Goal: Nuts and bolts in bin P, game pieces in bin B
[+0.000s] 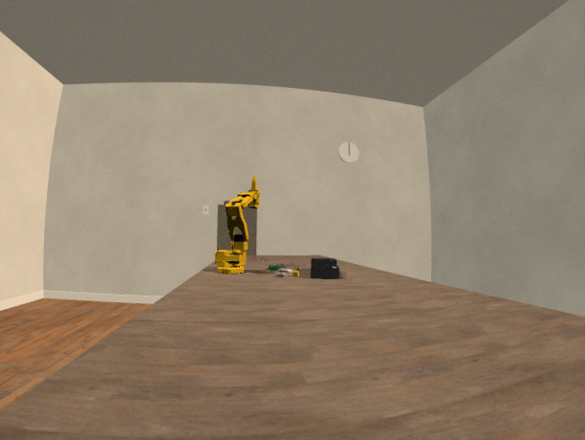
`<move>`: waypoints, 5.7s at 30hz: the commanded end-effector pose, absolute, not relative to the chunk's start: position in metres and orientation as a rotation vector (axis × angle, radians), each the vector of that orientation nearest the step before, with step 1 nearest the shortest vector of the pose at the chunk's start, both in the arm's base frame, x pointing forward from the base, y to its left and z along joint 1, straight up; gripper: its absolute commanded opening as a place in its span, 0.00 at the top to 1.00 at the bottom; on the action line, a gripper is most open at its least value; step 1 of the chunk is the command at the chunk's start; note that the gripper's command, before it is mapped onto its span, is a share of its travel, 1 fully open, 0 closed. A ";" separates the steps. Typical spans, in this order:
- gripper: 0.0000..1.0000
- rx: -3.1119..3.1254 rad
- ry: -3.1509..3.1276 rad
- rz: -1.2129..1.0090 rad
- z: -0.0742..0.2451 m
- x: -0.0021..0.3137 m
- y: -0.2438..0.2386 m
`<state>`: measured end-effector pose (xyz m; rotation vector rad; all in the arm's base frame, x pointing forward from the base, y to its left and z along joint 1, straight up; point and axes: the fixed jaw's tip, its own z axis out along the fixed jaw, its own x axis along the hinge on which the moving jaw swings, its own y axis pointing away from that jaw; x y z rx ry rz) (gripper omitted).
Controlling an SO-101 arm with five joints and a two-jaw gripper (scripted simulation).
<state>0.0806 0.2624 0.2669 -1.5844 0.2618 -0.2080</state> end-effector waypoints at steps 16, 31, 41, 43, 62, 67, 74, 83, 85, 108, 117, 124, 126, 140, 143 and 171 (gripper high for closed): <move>0.00 -1.581 0.262 -0.207 0.268 0.081 0.262; 0.00 -1.778 0.420 -0.253 0.222 0.109 0.251; 0.00 -1.850 0.480 -0.268 0.206 0.117 0.242; 0.00 -1.867 0.501 -0.272 0.202 0.120 0.239; 0.00 -2.021 0.626 -0.310 0.168 0.136 0.217; 0.00 -2.051 0.656 -0.321 0.162 0.139 0.211; 0.00 -2.093 0.712 -0.306 0.151 0.141 0.206; 0.00 -2.137 0.798 -0.309 0.140 0.146 0.192; 0.00 -2.137 0.798 -0.309 0.140 0.146 0.192; 0.00 -1.966 1.445 -0.209 0.126 0.170 0.148; 0.00 -1.632 1.982 -0.140 0.120 0.181 0.106; 0.00 -1.352 2.276 -0.103 0.118 0.183 0.080; 0.00 -1.275 2.342 -0.095 0.118 0.183 0.074; 0.00 -0.490 2.795 -0.036 0.116 0.172 0.023; 0.00 -0.304 2.857 -0.027 0.116 0.168 0.014; 0.00 0.000 2.930 -0.015 0.116 0.161 0.000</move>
